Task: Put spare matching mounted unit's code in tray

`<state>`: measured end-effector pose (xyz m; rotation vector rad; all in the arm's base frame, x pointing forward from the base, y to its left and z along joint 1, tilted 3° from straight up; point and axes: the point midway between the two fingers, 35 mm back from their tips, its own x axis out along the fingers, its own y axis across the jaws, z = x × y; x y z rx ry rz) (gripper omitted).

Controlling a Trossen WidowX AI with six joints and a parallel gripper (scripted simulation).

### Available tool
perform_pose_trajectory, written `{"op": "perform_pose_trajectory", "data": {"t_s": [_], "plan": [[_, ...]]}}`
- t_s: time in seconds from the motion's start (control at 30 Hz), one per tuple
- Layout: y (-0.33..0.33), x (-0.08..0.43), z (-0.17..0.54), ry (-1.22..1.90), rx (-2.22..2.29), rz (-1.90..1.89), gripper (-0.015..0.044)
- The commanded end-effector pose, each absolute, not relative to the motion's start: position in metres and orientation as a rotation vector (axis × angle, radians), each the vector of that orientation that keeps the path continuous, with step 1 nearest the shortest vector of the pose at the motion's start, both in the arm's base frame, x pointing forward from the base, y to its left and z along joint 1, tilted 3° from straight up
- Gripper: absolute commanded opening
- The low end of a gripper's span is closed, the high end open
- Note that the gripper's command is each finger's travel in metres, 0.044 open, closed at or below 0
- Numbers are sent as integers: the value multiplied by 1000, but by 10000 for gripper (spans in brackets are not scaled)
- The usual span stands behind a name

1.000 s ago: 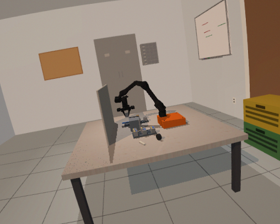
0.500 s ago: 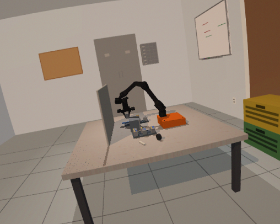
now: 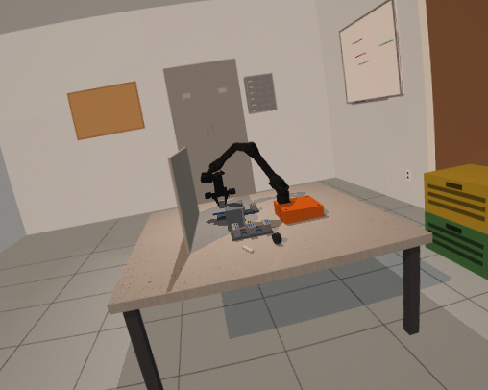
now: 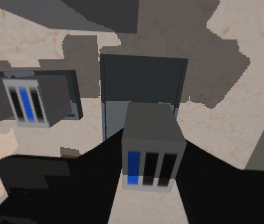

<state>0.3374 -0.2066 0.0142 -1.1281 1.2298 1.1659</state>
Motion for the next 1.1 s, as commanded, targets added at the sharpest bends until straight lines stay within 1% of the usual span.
{"op": "perform_pose_trajectory", "data": {"t_s": [0.0,1.07], "plan": [[-206,336,10,1233,-1128,1166,0],[-202,332,-19,1233,-1127,1166,0]]}}
